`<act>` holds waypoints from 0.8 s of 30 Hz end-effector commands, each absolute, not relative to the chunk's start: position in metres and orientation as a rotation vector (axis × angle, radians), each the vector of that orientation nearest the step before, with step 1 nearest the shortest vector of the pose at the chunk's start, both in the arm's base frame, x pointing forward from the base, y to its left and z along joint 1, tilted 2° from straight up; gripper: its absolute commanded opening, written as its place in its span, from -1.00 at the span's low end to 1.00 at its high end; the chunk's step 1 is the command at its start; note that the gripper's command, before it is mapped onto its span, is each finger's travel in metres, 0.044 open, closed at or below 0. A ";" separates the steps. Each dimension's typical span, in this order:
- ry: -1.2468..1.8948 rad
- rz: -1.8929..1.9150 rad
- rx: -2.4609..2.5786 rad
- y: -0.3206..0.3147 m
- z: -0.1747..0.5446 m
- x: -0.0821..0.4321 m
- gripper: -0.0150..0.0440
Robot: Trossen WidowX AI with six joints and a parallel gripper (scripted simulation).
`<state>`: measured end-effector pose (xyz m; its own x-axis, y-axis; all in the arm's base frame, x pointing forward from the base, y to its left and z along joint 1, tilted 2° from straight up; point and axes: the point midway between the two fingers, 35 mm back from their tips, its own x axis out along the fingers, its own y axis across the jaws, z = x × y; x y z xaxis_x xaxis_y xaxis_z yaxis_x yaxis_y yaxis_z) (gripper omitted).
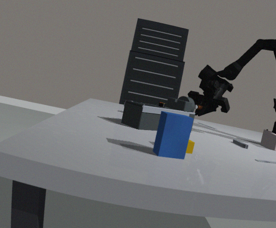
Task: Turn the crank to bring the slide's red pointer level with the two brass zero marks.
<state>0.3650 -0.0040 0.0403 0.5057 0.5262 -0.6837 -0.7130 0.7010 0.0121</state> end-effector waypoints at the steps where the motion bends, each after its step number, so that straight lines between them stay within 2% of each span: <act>1: 0.699 0.760 -0.291 -0.006 0.050 0.366 -0.49; 24: 0.699 0.760 -0.292 -0.009 0.056 0.369 -0.49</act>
<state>0.3667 -0.0061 0.0477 0.4997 0.5300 -0.6851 -0.7158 0.6981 0.0179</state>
